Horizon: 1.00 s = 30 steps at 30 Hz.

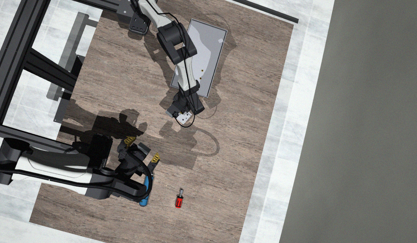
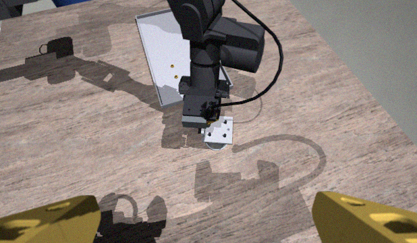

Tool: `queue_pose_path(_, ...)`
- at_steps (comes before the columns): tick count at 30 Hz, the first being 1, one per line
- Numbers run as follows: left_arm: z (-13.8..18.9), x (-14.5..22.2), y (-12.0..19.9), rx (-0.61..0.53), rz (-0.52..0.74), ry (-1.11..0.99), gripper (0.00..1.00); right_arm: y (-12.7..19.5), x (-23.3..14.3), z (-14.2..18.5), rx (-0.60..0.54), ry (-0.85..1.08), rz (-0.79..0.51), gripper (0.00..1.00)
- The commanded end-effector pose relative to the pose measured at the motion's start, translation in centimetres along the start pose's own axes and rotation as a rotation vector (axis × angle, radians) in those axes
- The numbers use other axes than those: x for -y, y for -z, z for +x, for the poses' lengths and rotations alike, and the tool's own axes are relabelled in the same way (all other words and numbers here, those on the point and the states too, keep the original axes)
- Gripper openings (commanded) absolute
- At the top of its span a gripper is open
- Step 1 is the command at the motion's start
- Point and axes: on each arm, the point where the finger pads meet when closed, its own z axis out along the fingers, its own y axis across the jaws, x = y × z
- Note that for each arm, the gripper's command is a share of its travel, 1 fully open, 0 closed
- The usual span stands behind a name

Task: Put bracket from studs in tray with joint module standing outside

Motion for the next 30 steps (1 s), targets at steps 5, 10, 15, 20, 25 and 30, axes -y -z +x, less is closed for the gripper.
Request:
queue_pose_path(5,-0.8,-1.0,-0.1,0.022,-0.032,-0.005,0.08,0.1,-0.3,-0.5,0.011,0.018,-0.01,1.0)
queue_pose_path(10,-0.7,-0.7,-0.1,0.017,-0.02,-0.001,0.0,0.1,-0.3,-0.5,0.011,0.018,-0.01,1.0)
queue_pose_path(15,-1.1,-0.8,0.6,0.018,-0.021,-0.002,0.0,0.1,-0.5,-0.5,0.013,0.011,-0.015,1.0)
queue_pose_path(20,-2.6,-2.4,1.8,0.056,-0.067,-0.027,0.0,-0.3,-0.6,0.1,-0.013,-0.003,-0.014,1.0)
queue_pose_path(25,-3.3,-2.6,2.4,0.075,-0.079,-0.043,0.0,-0.8,-0.6,0.2,-0.031,0.003,-0.005,1.0)
queue_pose_path(30,-3.3,-2.4,2.8,0.067,-0.074,-0.041,0.0,-1.0,-0.7,0.4,-0.045,0.002,-0.004,1.0)
